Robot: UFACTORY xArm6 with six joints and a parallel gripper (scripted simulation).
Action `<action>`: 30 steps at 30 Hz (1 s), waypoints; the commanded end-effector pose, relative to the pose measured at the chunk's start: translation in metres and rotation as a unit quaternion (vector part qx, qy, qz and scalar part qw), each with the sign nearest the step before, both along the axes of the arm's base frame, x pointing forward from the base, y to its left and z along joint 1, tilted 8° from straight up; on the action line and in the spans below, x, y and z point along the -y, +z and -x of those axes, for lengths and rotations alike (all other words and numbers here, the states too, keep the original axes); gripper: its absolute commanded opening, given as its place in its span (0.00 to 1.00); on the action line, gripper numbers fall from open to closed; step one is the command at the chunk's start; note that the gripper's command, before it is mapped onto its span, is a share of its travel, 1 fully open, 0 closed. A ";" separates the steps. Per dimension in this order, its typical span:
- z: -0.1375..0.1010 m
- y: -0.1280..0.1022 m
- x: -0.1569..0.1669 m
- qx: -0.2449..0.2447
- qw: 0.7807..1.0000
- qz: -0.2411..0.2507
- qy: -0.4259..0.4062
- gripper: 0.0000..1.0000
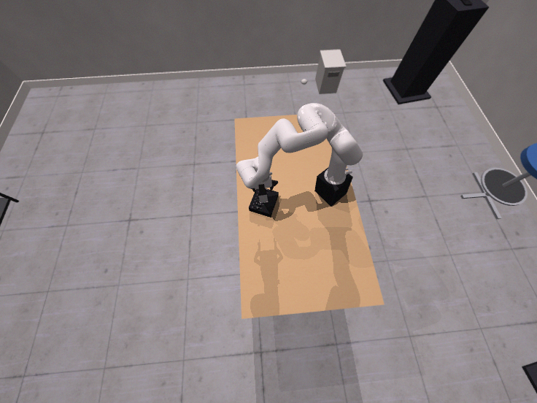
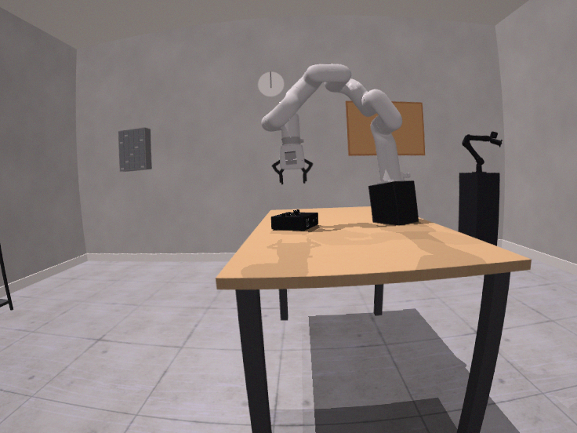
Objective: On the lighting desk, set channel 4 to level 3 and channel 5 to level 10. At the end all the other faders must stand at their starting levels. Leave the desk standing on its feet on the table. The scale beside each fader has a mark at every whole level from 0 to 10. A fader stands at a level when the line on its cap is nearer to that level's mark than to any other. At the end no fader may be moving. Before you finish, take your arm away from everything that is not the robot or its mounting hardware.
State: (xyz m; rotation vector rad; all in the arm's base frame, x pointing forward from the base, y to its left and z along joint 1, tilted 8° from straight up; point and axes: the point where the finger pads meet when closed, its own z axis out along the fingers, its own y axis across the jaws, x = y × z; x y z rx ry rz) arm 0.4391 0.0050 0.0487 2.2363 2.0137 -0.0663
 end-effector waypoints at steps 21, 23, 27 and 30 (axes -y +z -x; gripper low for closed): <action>-0.077 -0.049 0.037 -0.080 0.889 -0.066 0.447 1.00; -0.078 -0.052 0.038 -0.083 0.869 -0.077 0.481 1.00; -0.079 -0.053 0.039 -0.093 0.838 -0.099 0.528 1.00; -0.079 -0.053 0.039 -0.093 0.838 -0.099 0.528 1.00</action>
